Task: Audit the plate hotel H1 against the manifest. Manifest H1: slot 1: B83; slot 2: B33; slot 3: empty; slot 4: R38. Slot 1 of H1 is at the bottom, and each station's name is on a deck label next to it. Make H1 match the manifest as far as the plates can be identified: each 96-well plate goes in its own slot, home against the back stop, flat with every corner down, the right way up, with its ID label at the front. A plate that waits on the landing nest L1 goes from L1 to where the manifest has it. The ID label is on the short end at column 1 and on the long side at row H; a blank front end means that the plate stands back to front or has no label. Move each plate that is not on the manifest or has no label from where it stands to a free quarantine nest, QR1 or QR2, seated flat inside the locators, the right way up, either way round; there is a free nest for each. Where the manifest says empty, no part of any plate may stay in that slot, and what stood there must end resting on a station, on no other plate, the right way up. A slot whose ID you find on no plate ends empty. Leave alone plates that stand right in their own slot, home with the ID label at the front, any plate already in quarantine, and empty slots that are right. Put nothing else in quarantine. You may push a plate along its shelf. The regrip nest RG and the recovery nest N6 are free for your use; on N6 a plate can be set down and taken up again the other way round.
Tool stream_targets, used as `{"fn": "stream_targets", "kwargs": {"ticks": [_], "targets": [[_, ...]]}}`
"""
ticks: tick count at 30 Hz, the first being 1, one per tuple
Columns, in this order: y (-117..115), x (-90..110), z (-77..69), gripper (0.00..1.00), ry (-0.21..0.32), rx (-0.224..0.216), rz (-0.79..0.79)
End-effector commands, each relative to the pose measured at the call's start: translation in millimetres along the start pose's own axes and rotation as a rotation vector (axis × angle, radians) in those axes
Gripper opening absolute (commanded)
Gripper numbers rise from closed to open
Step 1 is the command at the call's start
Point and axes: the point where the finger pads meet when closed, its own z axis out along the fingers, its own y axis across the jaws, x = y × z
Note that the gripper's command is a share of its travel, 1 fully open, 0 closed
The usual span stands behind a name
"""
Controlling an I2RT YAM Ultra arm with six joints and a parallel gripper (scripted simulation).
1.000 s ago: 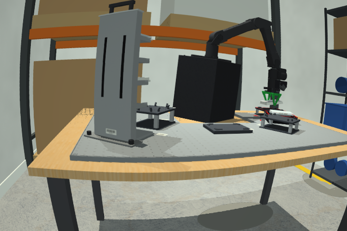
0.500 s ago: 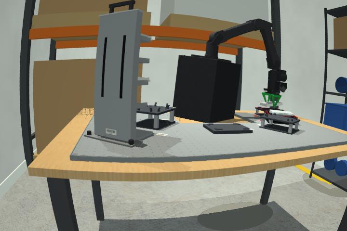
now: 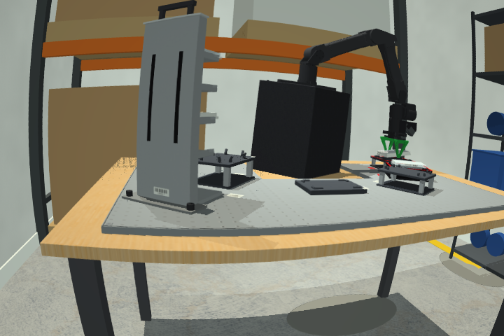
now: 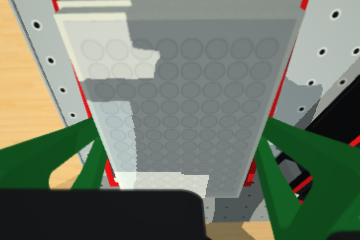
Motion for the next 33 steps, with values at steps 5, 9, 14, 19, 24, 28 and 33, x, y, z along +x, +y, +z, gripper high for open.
{"fn": "stream_targets", "kwargs": {"ticks": [5, 9, 14, 19, 24, 28, 33], "targets": [[-2, -21, -4.1, 0.86, -0.055, -0.004, 0.006], [-2, -17, 3.0, 0.86, -0.042, -0.004, 0.007], [-3, -19, 4.6, 0.86, -0.046, -0.004, 0.008], [0, -11, 3.4, 1.0, -0.026, -0.002, 0.001], [0, -11, 3.4, 1.0, -0.026, -0.002, 0.001], [0, -11, 3.4, 1.0, -0.026, -0.002, 0.001], [-1, -23, -10.3, 1.0, -0.053, -0.004, 0.004]]}}
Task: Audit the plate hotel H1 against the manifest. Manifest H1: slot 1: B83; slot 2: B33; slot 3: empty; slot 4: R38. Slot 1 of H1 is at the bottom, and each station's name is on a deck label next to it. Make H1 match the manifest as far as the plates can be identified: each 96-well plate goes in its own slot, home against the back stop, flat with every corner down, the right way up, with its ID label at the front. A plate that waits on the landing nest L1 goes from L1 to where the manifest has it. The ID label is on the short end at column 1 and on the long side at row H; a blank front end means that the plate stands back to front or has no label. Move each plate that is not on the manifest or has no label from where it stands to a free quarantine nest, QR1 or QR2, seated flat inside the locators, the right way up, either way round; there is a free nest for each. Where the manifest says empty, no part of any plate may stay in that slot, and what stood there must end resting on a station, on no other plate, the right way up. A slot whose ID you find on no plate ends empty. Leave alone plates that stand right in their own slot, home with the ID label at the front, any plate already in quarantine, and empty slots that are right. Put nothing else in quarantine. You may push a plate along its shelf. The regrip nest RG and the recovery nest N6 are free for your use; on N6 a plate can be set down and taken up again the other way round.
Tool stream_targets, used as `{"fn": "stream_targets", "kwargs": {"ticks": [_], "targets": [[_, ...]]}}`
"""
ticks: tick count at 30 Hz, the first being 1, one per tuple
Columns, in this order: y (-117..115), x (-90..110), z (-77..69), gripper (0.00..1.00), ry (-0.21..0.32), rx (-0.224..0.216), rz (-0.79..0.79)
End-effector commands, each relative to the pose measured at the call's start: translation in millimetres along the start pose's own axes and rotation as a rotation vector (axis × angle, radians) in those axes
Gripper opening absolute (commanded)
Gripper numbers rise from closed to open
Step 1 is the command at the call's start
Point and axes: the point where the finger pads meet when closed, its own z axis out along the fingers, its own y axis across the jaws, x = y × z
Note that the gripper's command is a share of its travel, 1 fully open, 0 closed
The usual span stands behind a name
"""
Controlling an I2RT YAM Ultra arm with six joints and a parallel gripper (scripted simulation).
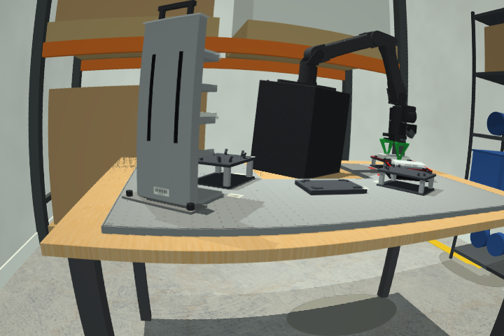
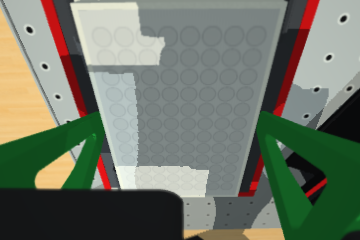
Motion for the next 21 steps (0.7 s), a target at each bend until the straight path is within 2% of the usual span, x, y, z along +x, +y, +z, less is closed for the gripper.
{"fn": "stream_targets", "kwargs": {"ticks": [1, 2, 5, 7, 8, 10, 21], "targets": [[0, -12, -19.4, 1.0, -0.029, -0.003, 0.001], [0, -3, -19.6, 1.0, -0.009, -0.002, -0.001], [3, -2, -29.7, 1.0, -0.009, -0.002, -0.004], [3, -2, -29.7, 1.0, -0.009, -0.002, -0.004], [4, -21, -40.2, 1.0, -0.052, -0.005, -0.004], [4, -2, -39.7, 1.0, -0.01, -0.002, -0.006], [3, -2, -76.5, 1.0, -0.012, -0.002, -0.005]]}}
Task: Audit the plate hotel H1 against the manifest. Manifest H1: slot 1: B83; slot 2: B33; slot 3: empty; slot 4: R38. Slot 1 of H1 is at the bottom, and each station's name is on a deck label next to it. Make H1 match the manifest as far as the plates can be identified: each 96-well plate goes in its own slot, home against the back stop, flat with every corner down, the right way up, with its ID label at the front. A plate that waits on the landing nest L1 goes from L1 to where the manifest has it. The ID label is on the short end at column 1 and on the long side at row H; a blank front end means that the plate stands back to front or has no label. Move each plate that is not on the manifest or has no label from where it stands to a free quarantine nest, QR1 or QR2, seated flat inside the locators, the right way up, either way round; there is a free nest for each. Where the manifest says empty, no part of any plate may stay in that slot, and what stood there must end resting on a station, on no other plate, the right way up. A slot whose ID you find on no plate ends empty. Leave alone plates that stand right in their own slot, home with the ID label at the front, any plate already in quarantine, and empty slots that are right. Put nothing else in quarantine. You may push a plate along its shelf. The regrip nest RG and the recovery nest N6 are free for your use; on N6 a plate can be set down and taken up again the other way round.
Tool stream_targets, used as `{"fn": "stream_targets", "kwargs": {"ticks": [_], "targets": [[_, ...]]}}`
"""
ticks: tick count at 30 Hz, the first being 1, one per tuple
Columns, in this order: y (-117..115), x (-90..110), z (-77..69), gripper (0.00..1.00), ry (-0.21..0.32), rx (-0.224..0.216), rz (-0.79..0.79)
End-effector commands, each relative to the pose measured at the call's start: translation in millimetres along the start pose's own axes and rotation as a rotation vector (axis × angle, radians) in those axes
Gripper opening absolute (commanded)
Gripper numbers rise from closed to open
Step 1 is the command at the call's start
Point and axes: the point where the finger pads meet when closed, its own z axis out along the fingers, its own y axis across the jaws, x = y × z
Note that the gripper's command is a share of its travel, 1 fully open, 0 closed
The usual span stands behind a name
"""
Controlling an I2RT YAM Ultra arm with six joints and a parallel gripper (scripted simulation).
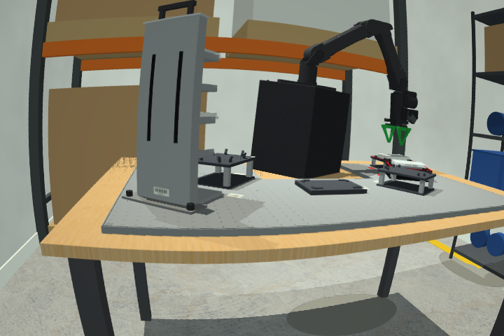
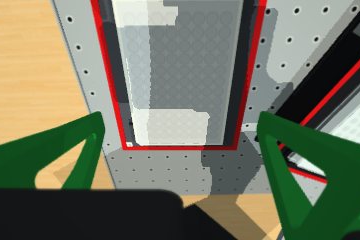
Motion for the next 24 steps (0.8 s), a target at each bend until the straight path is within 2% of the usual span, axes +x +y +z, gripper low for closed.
{"fn": "stream_targets", "kwargs": {"ticks": [1, 3, 4, 7, 8, 15, 18, 20, 24], "targets": [[5, -1, -19.6, 1.0, -0.007, -0.001, -0.007], [5, -1, -19.6, 1.0, -0.007, -0.001, -0.007], [5, 5, -20.6, 1.0, 0.002, 0.0, -0.006], [5, 5, -28.6, 1.0, 0.002, 0.0, -0.008], [5, -6, -36.0, 1.0, -0.024, -0.002, -0.006], [5, 0, -52.3, 1.0, -0.012, -0.001, -0.007], [5, -2, -61.0, 1.0, -0.016, -0.001, -0.007], [5, -2, -61.0, 1.0, -0.016, -0.001, -0.007], [5, -8, -74.8, 1.0, -0.031, -0.002, -0.005]]}}
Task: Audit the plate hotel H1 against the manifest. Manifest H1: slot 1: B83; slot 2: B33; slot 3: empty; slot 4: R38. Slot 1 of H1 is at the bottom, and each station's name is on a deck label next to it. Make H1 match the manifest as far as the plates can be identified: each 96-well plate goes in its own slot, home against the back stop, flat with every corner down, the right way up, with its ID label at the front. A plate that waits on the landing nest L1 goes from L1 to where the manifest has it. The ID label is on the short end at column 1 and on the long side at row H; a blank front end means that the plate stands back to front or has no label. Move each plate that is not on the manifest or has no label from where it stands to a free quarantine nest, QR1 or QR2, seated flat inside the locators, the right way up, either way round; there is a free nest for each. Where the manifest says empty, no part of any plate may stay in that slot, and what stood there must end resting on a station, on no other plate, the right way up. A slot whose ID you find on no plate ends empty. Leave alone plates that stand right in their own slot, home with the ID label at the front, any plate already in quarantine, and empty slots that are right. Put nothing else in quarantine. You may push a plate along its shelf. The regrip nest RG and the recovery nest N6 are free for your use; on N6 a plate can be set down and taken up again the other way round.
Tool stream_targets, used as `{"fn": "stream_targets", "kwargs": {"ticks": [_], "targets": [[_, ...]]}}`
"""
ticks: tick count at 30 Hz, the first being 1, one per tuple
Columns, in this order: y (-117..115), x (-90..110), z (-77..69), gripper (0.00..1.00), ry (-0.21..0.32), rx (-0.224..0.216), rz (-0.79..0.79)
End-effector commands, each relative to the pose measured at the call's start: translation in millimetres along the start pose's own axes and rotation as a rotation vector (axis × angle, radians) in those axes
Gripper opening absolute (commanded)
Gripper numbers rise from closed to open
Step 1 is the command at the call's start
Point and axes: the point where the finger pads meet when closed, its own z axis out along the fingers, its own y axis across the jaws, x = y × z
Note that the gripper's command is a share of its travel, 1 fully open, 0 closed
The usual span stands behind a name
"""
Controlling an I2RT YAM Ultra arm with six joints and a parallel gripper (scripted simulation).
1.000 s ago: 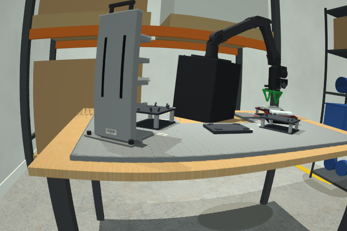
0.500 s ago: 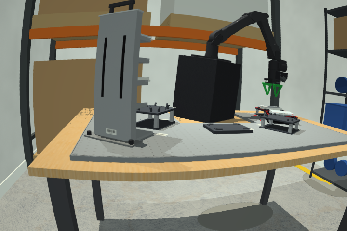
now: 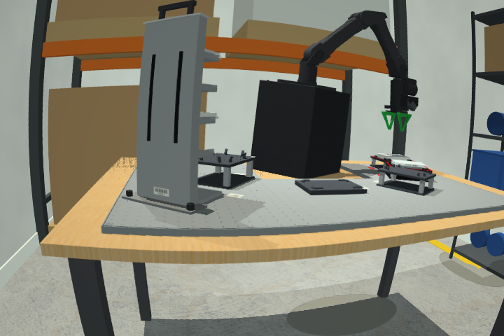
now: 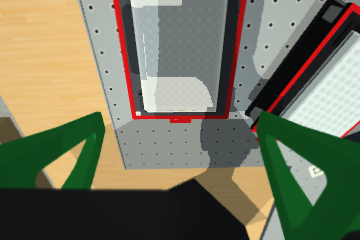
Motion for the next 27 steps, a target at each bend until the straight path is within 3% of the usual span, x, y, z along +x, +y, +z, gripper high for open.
{"fn": "stream_targets", "kwargs": {"ticks": [1, 27], "targets": [[5, -11, -24.3, 1.0, -0.038, -0.002, -0.005], [4, -10, -89.8, 1.0, -0.042, -0.001, -0.005]]}}
